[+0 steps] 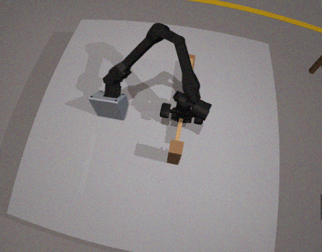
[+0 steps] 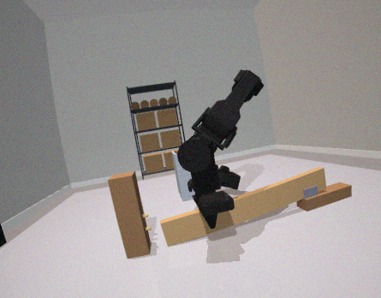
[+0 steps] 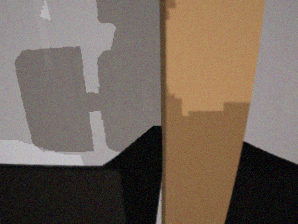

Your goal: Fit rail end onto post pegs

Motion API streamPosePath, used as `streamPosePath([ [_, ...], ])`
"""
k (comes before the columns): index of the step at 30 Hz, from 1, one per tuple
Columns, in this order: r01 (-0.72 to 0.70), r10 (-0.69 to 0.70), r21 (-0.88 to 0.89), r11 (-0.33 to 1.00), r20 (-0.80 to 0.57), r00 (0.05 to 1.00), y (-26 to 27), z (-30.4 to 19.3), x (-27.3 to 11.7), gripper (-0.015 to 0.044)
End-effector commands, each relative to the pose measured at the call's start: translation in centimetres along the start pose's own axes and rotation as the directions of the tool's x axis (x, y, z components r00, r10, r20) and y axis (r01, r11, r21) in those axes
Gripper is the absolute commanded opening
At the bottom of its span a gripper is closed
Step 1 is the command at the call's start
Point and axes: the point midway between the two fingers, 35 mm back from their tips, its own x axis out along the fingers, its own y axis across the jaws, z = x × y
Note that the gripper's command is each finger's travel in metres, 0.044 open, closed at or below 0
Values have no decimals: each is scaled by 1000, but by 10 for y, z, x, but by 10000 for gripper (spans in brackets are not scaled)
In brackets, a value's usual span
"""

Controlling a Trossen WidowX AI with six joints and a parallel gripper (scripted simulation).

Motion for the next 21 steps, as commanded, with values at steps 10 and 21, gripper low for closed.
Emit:
streamPosePath([
  [10, 1, -1, 3, 1000, 5, 1000, 0, 0, 1, 0],
  [21, 1, -1, 3, 1000, 5, 1000, 0, 0, -5, 0],
])
